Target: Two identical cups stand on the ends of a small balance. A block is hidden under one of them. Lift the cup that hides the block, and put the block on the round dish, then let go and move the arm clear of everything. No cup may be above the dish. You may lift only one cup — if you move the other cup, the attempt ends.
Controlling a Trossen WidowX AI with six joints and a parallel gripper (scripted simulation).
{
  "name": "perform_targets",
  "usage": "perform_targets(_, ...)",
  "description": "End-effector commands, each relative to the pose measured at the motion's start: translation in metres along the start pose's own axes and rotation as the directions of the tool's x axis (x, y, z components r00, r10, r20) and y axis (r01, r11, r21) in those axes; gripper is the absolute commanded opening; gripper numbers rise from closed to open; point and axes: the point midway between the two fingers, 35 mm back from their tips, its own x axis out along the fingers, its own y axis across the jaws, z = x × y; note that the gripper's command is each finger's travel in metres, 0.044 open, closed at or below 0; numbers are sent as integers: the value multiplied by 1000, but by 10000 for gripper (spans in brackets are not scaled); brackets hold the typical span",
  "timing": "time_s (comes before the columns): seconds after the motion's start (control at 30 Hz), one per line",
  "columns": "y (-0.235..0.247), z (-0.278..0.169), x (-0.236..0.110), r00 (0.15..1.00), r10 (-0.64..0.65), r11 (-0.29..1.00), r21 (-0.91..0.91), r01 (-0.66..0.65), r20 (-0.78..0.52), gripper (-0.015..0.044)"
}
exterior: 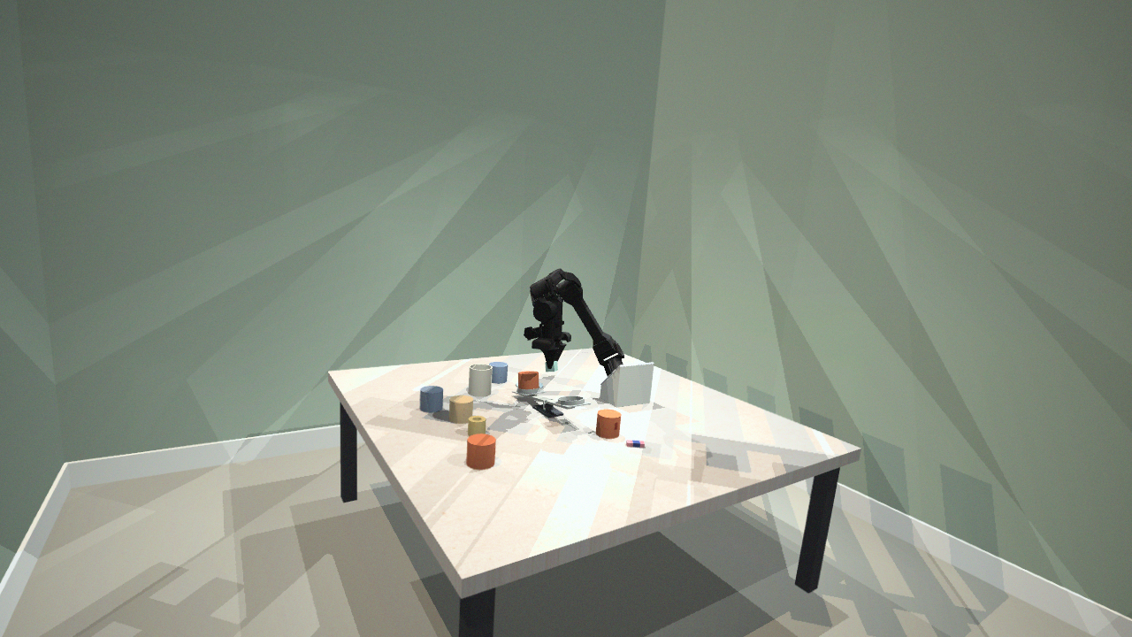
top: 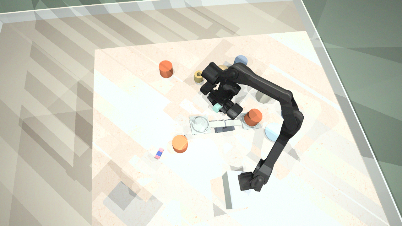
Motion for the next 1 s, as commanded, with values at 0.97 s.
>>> perform_targets(0.97,-146,159,40,999,48,999,-5,-48,20,0)
